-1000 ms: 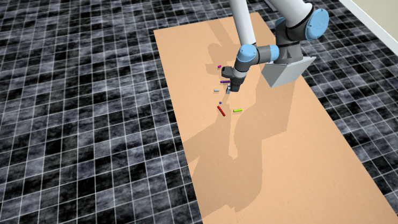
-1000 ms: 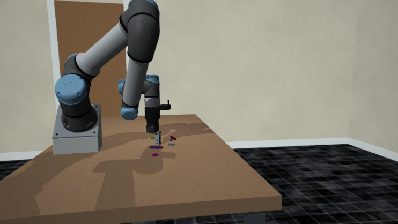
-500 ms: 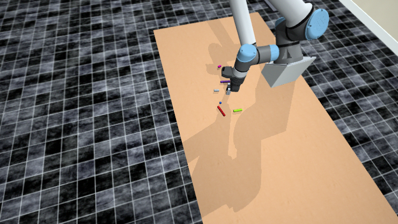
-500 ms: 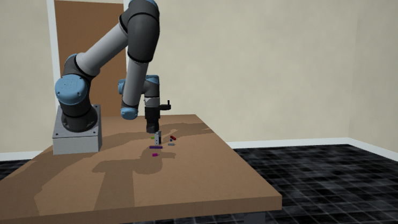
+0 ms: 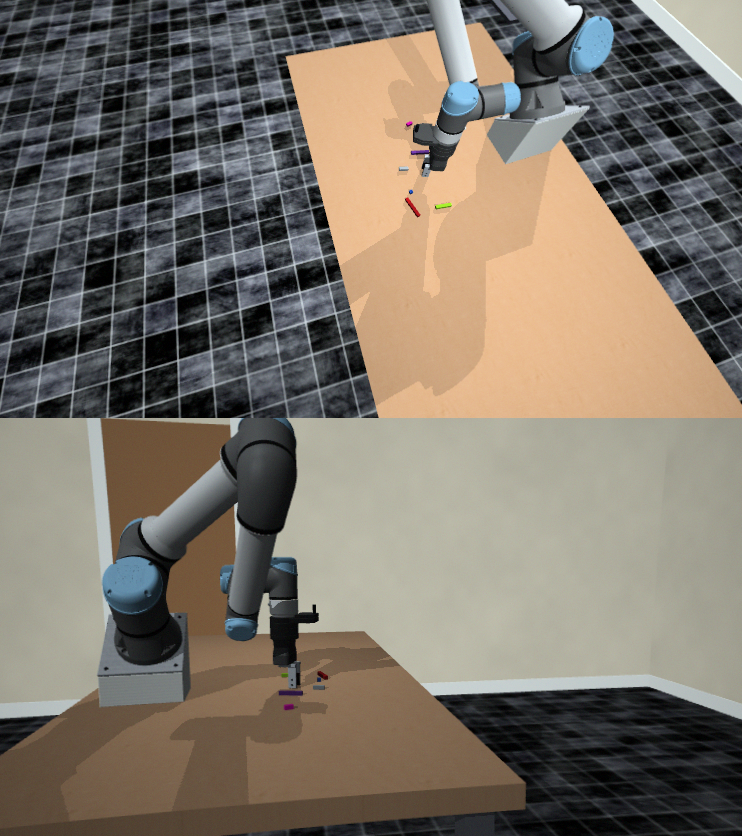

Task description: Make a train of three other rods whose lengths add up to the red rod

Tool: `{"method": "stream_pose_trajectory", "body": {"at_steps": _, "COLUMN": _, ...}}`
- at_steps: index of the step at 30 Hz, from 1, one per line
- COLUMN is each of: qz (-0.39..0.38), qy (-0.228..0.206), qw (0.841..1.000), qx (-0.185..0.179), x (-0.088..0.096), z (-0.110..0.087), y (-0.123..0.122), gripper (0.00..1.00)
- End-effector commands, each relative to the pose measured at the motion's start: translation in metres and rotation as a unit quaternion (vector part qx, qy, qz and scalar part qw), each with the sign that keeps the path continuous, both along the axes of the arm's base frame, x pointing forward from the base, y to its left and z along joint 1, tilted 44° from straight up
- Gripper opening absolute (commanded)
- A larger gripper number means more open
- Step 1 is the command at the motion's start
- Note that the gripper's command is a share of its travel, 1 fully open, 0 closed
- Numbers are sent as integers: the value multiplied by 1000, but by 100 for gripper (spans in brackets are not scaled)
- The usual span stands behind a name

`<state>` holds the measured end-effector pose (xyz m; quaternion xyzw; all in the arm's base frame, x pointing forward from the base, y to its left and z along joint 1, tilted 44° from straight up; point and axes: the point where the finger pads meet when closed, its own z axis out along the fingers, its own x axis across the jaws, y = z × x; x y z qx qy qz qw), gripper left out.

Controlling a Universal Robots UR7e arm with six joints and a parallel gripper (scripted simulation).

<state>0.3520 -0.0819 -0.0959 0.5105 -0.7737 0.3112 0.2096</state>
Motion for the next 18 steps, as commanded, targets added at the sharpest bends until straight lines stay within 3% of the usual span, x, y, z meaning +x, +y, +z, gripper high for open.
{"method": "stream_pose_trajectory", "body": {"at_steps": 1, "qz": 0, "qy": -1, "qw": 1000, "qx": 0, "x": 0, "z": 4, "y": 3, "gripper": 54}}
{"method": "stream_pose_trajectory", "body": {"at_steps": 18, "qz": 0, "qy": -1, "qw": 1000, "qx": 0, "x": 1, "z": 35, "y": 34, "gripper": 54}}
